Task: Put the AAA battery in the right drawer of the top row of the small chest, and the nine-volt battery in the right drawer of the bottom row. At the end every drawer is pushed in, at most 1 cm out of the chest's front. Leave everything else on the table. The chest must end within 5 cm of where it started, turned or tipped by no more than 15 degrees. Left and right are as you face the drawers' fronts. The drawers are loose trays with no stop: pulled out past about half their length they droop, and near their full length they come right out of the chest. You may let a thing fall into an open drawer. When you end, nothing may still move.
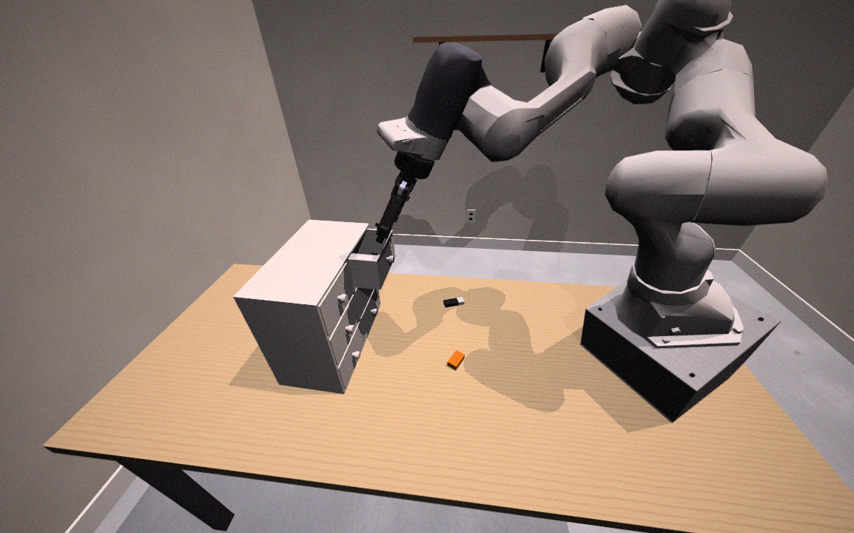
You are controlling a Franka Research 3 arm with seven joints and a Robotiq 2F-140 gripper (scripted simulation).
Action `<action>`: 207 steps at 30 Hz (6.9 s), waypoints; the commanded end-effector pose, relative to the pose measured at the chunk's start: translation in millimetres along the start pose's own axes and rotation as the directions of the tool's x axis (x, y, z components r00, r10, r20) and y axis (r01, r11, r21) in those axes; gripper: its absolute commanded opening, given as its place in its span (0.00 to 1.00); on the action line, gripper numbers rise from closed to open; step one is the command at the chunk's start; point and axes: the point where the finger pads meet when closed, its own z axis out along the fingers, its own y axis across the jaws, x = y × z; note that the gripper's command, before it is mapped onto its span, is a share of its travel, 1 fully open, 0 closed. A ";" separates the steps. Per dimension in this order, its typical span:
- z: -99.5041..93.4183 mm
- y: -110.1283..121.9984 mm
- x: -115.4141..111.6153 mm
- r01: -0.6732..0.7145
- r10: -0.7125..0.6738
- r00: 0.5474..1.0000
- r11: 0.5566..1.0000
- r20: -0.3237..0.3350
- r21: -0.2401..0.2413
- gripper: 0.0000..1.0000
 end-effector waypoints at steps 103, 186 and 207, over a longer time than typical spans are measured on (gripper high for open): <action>-107.0 0.8 -106.8 -0.119 0.130 0.902 0.992 0.412 -0.052 1.00; -128.5 21.1 -171.5 -0.170 0.188 -0.892 -0.982 -0.411 -0.081 1.00; -117.2 11.5 -174.7 0.003 0.022 -0.917 -0.998 -0.398 -0.061 1.00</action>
